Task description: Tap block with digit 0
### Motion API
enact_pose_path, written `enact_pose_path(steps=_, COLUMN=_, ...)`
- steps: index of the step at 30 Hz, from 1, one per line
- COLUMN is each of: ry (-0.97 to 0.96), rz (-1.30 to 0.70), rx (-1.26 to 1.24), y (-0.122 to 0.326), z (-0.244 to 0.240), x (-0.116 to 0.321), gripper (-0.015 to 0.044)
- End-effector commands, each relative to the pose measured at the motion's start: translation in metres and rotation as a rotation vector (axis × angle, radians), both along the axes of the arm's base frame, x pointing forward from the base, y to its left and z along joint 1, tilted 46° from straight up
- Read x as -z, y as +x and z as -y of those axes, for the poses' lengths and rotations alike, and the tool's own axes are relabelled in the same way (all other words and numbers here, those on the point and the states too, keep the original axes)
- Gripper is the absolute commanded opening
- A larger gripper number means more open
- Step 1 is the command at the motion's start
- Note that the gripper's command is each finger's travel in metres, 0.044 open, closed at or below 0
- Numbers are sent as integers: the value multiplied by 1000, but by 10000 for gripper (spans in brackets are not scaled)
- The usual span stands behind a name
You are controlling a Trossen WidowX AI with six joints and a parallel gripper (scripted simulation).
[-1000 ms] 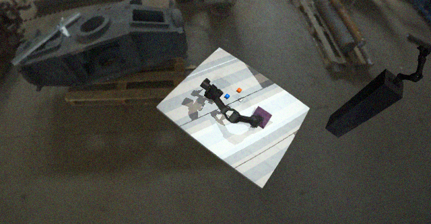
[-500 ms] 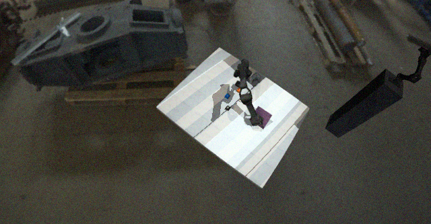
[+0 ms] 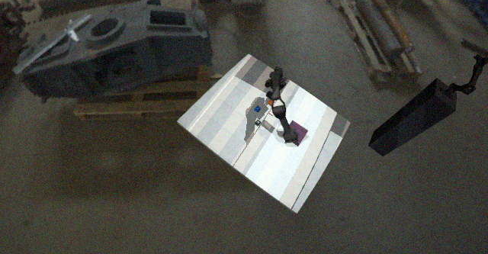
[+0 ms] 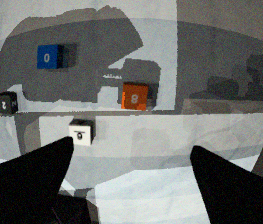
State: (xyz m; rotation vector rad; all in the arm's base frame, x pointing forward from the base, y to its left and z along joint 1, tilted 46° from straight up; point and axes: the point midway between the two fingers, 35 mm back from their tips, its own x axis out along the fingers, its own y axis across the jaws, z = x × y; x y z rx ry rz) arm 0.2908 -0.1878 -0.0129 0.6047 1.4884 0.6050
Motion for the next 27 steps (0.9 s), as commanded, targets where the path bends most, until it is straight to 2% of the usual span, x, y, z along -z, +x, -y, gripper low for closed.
enact_pose_path(steps=1, ry=4, rz=-4, rx=3, y=0, z=-1, x=0, gripper=400)
enact_pose_path(steps=9, ry=4, rz=-4, rx=3, y=-4, z=-4, x=-5, gripper=400)
enact_pose_path(steps=18, ry=9, rz=-9, rx=3, y=-61, z=-53, x=-50, gripper=400)
enact_pose_path(steps=27, ry=9, rz=-10, rx=3, y=-62, z=-54, x=-51, gripper=400)
